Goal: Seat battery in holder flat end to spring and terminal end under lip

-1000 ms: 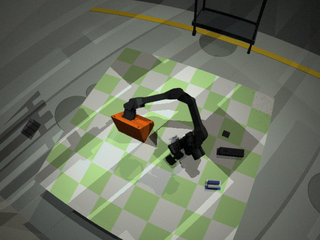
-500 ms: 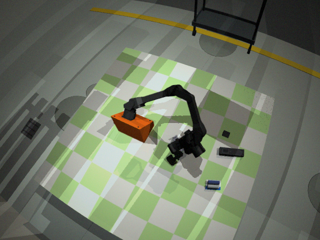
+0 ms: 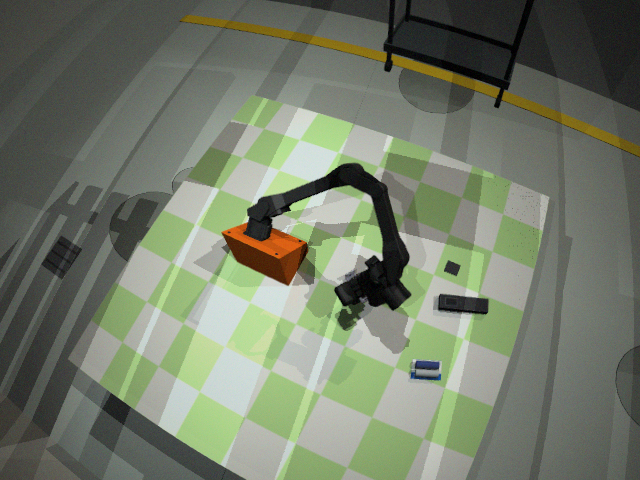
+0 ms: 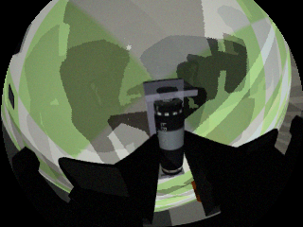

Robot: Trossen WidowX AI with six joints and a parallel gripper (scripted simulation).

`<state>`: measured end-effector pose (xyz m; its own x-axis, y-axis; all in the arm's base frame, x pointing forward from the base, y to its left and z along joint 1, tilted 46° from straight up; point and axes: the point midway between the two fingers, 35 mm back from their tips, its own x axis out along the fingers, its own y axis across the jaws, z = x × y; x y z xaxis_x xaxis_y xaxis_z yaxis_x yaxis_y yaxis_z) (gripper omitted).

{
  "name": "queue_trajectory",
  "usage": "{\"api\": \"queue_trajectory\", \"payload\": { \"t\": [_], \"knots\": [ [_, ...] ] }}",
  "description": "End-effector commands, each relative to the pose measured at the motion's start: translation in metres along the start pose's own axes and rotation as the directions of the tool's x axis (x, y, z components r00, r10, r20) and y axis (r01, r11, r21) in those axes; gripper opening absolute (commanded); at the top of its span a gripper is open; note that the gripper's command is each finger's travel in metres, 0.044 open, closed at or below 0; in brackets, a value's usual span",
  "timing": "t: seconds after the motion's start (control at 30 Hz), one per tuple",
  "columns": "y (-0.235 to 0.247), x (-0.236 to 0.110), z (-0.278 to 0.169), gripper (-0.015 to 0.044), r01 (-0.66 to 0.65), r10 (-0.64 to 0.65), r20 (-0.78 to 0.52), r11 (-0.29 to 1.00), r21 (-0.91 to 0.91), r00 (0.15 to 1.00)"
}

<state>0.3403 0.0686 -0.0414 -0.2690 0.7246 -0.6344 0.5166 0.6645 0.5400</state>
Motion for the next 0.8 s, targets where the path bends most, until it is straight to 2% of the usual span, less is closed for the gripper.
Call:
{"api": "queue_trajectory", "payload": {
  "t": [0.0,0.77],
  "knots": [
    [-0.0028,0.0024,0.0033,0.0069,0.012,-0.012,0.026,1.0,-0.002,1.0],
    [-0.0012,0.0054,-0.0001,0.0069,0.013,-0.015,0.124,1.0,0.014,0.992]
  ]
}}
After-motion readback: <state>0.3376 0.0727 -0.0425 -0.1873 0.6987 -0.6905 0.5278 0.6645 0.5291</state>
